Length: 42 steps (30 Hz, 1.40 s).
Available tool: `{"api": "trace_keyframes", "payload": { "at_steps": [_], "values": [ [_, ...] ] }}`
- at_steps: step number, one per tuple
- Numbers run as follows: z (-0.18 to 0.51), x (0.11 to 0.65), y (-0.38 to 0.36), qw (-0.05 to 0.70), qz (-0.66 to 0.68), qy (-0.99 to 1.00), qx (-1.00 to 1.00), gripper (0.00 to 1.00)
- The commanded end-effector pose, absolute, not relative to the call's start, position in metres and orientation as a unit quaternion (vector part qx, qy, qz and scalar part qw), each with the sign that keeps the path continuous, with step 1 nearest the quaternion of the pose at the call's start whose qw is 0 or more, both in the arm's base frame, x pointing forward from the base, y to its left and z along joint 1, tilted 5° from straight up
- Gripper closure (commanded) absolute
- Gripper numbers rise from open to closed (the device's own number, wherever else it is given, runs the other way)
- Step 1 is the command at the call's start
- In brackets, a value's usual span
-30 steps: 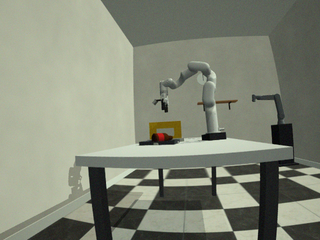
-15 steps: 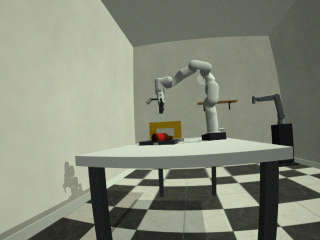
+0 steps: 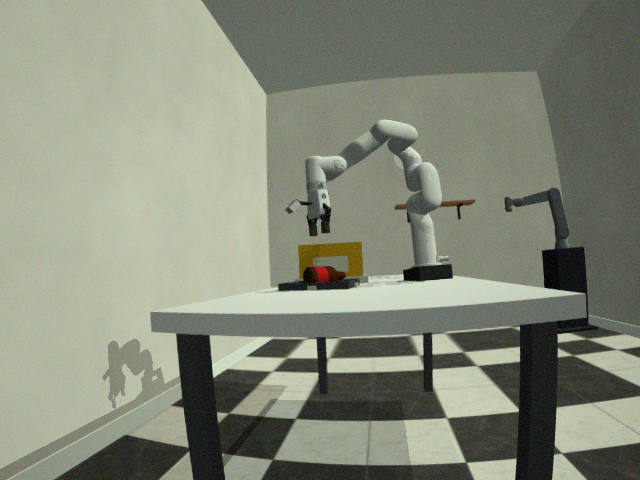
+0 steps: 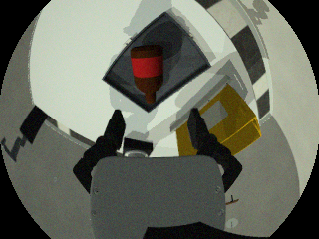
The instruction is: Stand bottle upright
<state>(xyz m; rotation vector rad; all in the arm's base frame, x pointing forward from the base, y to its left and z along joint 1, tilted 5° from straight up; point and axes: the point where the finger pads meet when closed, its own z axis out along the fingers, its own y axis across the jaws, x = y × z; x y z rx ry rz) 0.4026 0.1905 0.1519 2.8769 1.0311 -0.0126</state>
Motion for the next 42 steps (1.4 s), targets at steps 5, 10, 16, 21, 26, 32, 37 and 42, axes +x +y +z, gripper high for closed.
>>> {"api": "trace_keyframes", "payload": {
  "at_steps": [5,10,16,21,26,32,37,42],
  "values": [
    [0.150,0.406,0.200,0.044,0.000,0.348,0.936,1.00],
    [0.150,0.406,0.200,0.044,0.000,0.348,0.936,1.00],
    [0.150,0.406,0.200,0.044,0.000,0.348,0.936,1.00],
    [0.150,0.406,0.200,0.044,0.000,0.348,0.936,1.00],
    [0.150,0.406,0.200,0.044,0.000,0.348,0.936,1.00],
    [0.150,0.406,0.200,0.044,0.000,0.348,0.936,1.00],
    [0.150,0.406,0.200,0.044,0.000,0.348,0.936,1.00],
    [0.152,0.370,0.181,0.044,-0.001,0.348,0.936,1.00]
  ]
}}
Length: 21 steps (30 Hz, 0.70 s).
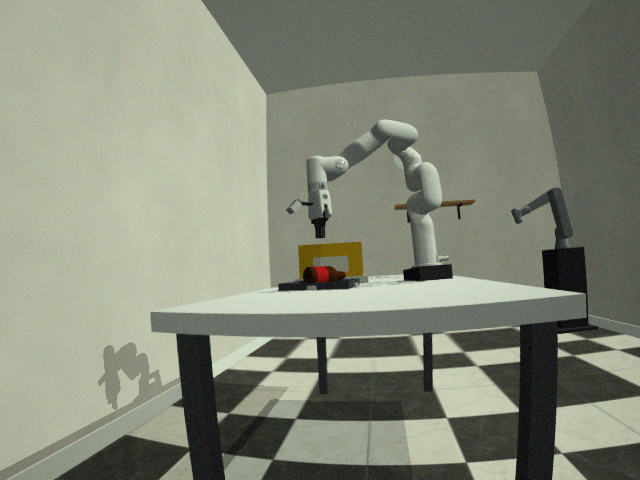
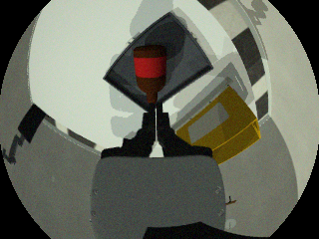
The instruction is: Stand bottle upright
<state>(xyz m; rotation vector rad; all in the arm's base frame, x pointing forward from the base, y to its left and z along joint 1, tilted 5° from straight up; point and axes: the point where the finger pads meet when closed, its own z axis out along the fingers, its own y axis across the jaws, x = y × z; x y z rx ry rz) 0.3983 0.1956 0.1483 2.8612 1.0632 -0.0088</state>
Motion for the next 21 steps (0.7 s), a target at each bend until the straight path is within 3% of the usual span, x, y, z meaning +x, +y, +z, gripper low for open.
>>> {"api": "trace_keyframes", "payload": {
  "at_steps": [1,9,10,21],
  "values": [
    [0.151,0.359,0.175,0.044,-0.001,0.348,0.936,1.00],
    [0.150,0.347,0.168,0.044,-0.001,0.348,0.936,1.00],
    [0.150,0.347,0.168,0.044,-0.001,0.348,0.936,0.35],
    [0.150,0.347,0.168,0.044,-0.001,0.348,0.936,0.35]
  ]
}}
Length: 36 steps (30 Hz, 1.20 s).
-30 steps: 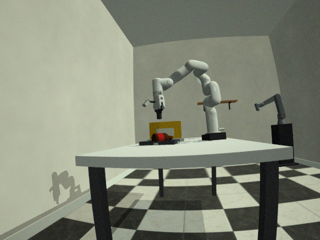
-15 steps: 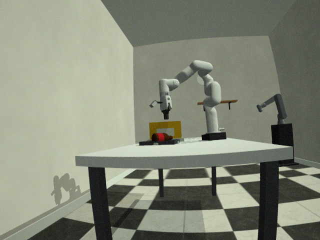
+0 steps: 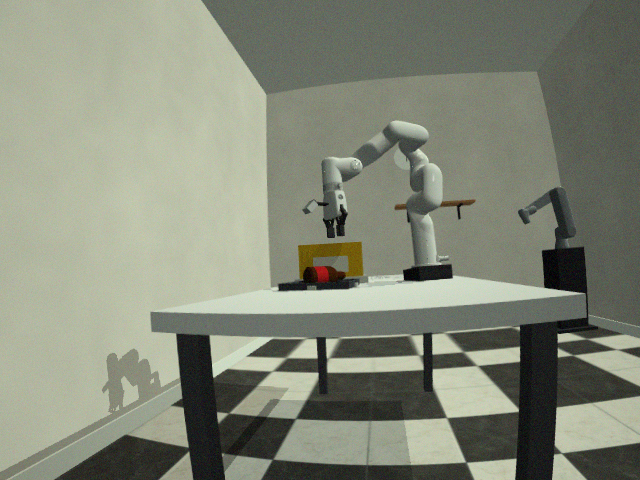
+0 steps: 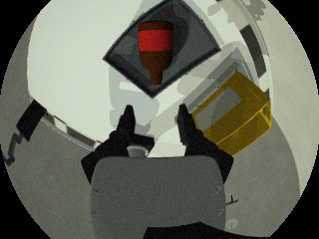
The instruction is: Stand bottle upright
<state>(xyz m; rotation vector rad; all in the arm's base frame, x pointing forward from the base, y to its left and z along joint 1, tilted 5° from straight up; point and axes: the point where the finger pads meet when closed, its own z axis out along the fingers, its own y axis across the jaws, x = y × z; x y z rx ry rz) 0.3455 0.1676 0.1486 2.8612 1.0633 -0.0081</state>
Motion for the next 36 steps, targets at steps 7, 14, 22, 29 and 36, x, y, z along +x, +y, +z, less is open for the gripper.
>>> {"api": "trace_keyframes", "payload": {
  "at_steps": [7,14,22,29,36],
  "values": [
    [0.150,0.347,0.168,0.044,-0.001,0.348,0.936,0.35],
    [0.150,0.347,0.168,0.044,-0.001,0.348,0.936,0.35],
    [0.150,0.347,0.168,0.044,-0.001,0.348,0.936,0.35],
    [0.149,0.347,0.168,0.044,-0.001,0.348,0.936,0.35],
    [0.140,0.347,0.167,0.044,0.000,0.348,0.936,0.35]
  ]
}}
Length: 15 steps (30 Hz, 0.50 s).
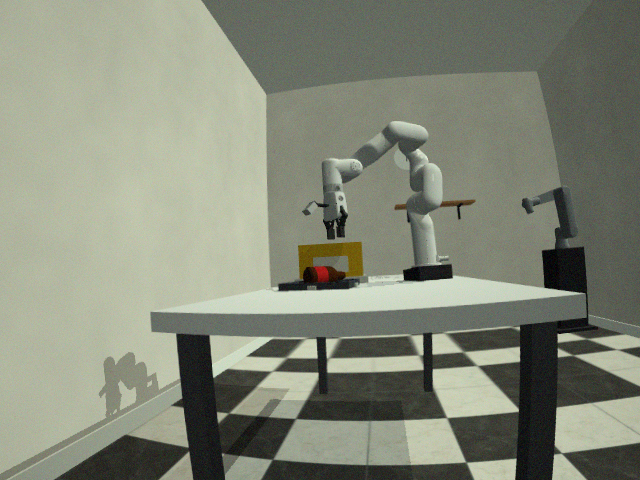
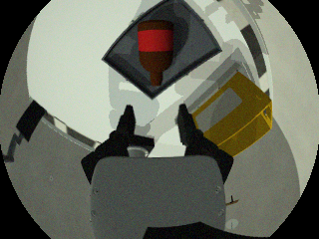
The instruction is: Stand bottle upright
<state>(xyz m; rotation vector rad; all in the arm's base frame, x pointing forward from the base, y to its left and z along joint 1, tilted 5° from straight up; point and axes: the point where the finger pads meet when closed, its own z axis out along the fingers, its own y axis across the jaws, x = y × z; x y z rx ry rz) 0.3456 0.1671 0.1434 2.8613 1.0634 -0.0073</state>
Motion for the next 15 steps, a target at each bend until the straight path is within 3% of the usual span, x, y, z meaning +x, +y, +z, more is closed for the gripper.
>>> {"api": "trace_keyframes", "payload": {
  "at_steps": [1,15],
  "values": [
    [0.138,0.347,0.167,0.044,0.000,0.348,0.936,0.35],
    [0.103,0.348,0.164,0.044,0.000,0.348,0.936,0.35]
  ]
}}
